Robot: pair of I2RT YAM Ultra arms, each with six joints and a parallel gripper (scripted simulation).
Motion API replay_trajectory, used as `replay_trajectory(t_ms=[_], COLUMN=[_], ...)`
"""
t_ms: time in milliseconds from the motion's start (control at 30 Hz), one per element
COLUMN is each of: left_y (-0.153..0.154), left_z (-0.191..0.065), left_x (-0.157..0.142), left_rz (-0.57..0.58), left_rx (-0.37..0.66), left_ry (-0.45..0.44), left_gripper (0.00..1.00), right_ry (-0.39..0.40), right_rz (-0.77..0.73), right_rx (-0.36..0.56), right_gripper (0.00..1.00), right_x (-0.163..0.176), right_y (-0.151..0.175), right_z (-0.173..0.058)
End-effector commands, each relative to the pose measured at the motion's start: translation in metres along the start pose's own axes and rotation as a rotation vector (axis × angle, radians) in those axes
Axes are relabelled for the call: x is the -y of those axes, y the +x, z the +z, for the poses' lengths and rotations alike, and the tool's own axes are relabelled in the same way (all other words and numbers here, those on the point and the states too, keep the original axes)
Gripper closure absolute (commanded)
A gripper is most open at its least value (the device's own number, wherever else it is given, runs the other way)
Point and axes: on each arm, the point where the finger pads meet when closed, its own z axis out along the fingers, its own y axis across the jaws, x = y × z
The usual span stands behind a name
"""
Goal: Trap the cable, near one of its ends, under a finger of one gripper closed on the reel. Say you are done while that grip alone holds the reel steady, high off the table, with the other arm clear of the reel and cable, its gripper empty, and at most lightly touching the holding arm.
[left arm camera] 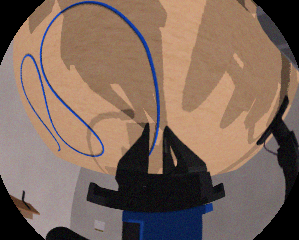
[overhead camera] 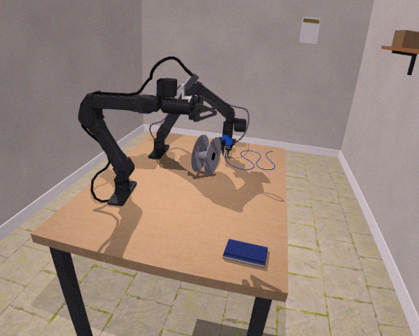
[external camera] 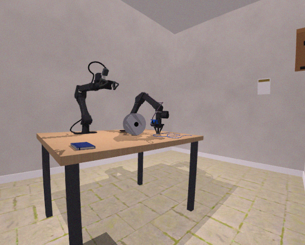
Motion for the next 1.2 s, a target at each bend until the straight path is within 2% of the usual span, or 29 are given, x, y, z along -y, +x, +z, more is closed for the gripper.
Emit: replay_trajectory(t_ms=[0, 633, 967, 1167], left_y=[-0.004, -0.004, -0.004, -0.001], left_z=[-0.005, -0.005, -0.006, -0.026], left_x=[0.007, 0.007, 0.010, -0.009], left_rz=[0.007, 0.007, 0.007, 0.007], left_rx=[0.005, 0.005, 0.005, -0.006], left_ry=[0.008, 0.007, 0.008, -0.050], left_gripper=[0.79, 1.00, 1.00, 1.00], right_ry=[0.009, 0.009, 0.009, 0.009], right_rz=[-0.002, -0.002, -0.002, -0.002], right_rx=[-0.004, -0.004, -0.004, -0.004], right_gripper=[0.00, 0.00, 0.00, 0.00], right_x=[0.002, 0.002, 0.002, 0.002], right_y=[0.003, 0.003, 0.003, 0.003], right_z=[0.003, 0.003, 0.003, 0.003])
